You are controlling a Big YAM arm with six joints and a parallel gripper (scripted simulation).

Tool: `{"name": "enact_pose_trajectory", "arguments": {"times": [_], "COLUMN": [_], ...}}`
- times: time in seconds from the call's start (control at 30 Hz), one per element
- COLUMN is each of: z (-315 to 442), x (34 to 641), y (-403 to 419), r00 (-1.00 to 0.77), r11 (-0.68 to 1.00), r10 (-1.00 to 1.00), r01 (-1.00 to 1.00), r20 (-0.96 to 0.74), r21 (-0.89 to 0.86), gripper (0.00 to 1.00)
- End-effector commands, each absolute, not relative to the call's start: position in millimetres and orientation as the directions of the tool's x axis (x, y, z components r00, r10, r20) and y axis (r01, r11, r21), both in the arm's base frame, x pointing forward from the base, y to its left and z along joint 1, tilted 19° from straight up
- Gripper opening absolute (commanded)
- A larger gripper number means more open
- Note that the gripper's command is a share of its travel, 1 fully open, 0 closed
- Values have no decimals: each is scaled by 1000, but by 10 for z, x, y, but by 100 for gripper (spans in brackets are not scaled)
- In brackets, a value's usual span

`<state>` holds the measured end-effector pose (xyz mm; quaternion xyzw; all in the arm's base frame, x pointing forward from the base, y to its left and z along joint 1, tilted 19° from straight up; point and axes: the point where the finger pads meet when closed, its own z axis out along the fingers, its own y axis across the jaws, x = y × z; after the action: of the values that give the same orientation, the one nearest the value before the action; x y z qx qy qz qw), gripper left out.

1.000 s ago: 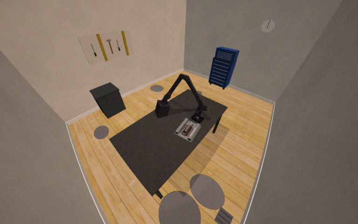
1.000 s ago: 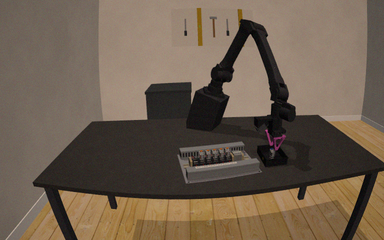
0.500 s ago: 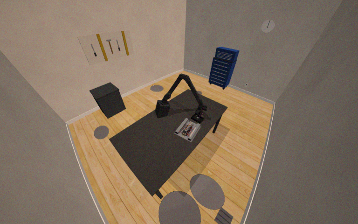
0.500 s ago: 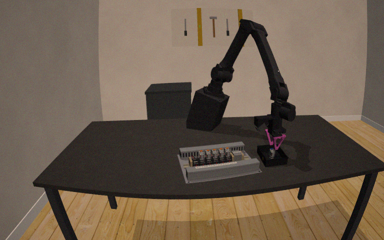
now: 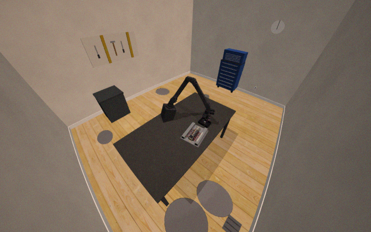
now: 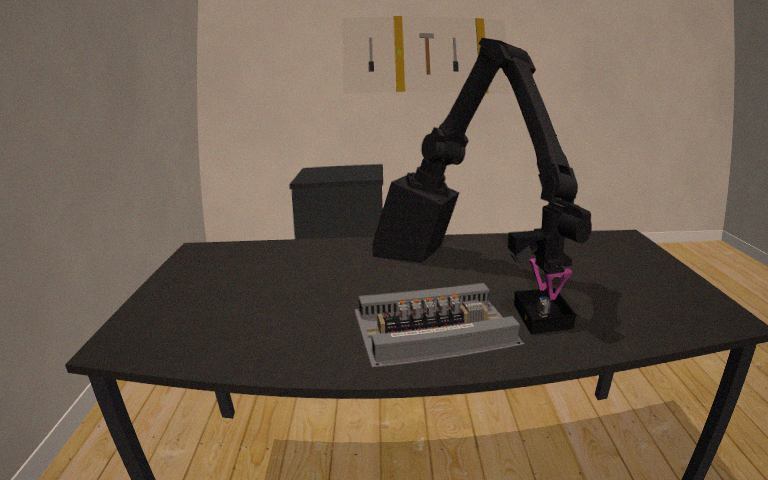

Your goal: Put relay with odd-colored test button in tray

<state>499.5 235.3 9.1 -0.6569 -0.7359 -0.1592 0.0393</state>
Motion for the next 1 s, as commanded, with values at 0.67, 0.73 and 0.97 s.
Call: {"name": "enact_pose_trajectory", "arguments": {"times": [0.67, 0.73, 0.97], "z": [978, 1082, 1105], "x": [5056, 5053, 5058], "y": [2102, 2080, 2063], "r00": [-138, -139, -136], "r11": [72, 72, 73], "r10": [951, 951, 952], "r01": [969, 968, 971], "r20": [275, 276, 274], "r21": [235, 239, 230], "gripper": [59, 59, 59]}}
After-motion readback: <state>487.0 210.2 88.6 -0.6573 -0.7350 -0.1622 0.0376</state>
